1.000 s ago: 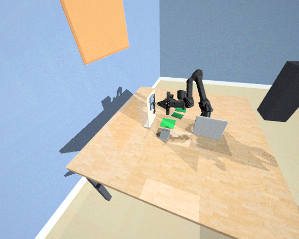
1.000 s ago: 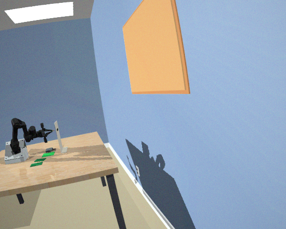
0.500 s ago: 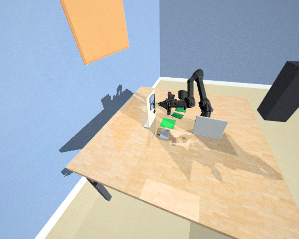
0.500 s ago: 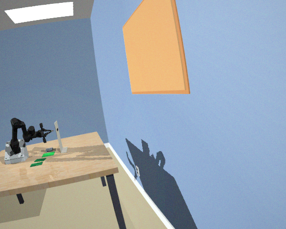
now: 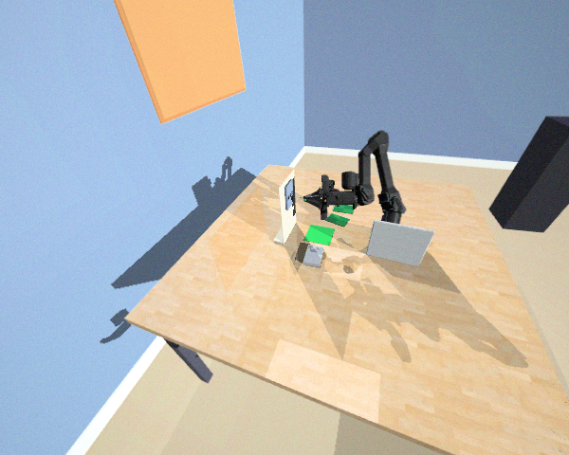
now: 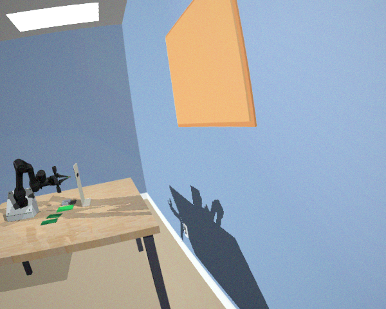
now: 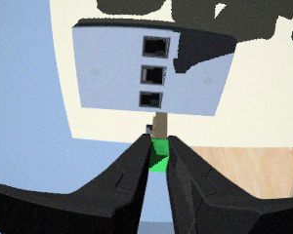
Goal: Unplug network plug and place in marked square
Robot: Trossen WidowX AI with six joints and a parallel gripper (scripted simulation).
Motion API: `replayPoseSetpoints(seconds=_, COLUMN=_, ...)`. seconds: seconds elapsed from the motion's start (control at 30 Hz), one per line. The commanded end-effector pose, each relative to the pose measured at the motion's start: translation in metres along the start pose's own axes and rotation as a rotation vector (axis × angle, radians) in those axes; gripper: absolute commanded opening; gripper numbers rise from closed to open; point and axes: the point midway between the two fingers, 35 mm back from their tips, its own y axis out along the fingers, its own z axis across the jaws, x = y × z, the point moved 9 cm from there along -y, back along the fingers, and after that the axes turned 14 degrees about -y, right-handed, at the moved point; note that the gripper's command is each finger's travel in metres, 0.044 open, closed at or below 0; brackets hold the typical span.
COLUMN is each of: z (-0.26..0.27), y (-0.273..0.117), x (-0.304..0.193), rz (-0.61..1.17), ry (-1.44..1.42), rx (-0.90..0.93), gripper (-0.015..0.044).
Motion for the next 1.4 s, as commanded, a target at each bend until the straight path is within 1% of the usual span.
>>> replayPoseSetpoints(seconds=0.0, z=0.001, y=-0.004, x=-0.001, rz=-0.001, ry=0.005, rx=-0.006, gripper=0.0)
replayPoseSetpoints(seconds=0.43, z=0.002, y=-0.013, x=-0.004, rz=0.008, ry=0.005, rx=-0.013, gripper=0.0)
replayPoseSetpoints(seconds=0.5, z=0.003, y=-0.009, x=-0.003, rz=0.009, ry=0.0, rx=-0.007, gripper=0.0)
replayPoseSetpoints(seconds=1.37, z=0.055, y=-0.031, x=0.006, rz=-0.019, ry=0.007, rx=0.01, gripper=0.0)
